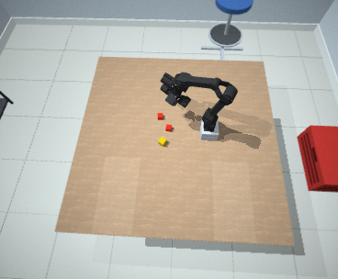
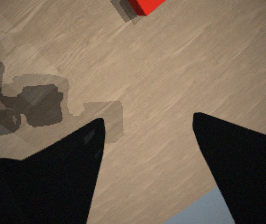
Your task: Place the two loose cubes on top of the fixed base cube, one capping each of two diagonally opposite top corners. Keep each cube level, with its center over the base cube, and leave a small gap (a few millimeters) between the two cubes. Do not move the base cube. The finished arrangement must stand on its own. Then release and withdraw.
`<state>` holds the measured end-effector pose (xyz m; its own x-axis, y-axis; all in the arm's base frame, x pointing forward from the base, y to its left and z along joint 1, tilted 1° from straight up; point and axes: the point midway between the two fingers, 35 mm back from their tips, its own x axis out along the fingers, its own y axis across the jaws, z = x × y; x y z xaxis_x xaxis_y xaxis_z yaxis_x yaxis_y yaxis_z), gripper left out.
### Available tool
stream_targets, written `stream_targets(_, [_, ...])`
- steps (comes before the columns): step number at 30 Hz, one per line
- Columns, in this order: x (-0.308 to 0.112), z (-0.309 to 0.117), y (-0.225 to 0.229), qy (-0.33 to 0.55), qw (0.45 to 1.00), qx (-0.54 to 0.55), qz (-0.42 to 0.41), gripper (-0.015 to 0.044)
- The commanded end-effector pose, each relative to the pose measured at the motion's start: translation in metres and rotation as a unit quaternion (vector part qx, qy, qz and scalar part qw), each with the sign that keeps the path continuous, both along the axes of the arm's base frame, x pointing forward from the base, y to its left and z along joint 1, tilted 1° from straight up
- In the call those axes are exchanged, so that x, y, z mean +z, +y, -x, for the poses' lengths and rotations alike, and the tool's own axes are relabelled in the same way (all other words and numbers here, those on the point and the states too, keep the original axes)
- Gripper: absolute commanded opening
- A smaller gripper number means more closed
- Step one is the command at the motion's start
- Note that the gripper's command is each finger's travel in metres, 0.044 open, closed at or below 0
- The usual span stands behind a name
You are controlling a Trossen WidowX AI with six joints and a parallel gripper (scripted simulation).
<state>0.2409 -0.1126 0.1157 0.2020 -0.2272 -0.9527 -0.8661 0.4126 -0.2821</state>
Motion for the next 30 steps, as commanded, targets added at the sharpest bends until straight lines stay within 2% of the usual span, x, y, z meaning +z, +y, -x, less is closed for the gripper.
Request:
stream_targets(1, [-0.012, -0.013, 0.035, 0.03, 0.997, 0.057, -0.035, 0.0265])
stream_targets(11, [-0.04, -0.019, 0.117, 0.115, 0.972, 0.179, -0.096, 0.0265])
stream_targets(16, [-0.048, -0.02, 0.118, 0.117, 0.972, 0.181, -0.096, 0.0265])
stream_targets(22, [-0.102, -0.019, 0.119, 0.117, 0.972, 0.181, -0.097, 0.0265])
stream_targets(30, [-0.118, -0.019, 0.119, 0.117, 0.972, 0.181, -0.097, 0.0265])
